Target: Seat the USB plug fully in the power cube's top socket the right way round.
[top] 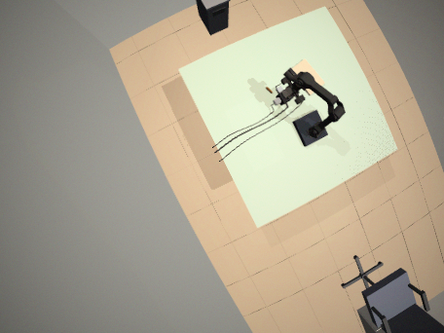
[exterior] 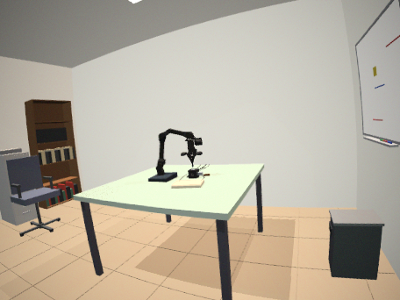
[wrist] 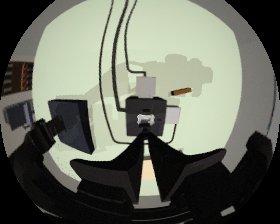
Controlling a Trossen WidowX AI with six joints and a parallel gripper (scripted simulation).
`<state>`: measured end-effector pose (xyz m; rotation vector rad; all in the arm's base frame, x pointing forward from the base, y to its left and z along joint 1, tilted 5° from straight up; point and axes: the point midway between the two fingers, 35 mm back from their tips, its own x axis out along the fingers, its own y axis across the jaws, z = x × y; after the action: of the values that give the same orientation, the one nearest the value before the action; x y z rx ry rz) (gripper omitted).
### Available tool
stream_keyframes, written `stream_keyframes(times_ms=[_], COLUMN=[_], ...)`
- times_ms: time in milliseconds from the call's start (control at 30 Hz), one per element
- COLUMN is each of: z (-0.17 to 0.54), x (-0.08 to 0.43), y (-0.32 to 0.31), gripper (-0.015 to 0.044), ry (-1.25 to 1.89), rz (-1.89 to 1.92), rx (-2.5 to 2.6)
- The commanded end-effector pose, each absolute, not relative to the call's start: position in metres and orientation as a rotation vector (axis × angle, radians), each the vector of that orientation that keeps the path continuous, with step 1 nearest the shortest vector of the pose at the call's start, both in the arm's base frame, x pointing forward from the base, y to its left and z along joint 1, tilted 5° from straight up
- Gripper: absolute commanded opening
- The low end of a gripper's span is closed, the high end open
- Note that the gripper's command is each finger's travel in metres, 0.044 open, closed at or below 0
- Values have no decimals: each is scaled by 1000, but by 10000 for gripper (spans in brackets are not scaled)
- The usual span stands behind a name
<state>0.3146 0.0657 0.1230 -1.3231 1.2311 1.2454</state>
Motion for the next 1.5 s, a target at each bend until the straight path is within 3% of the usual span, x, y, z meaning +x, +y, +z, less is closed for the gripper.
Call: stream_keyframes(times_ms=[0,1467], z=[122,117], x=[315,317], y=[66,64], gripper=[0,0], ry=[1233,1246], rz=[1239,1218], rx=[-1319,-1298])
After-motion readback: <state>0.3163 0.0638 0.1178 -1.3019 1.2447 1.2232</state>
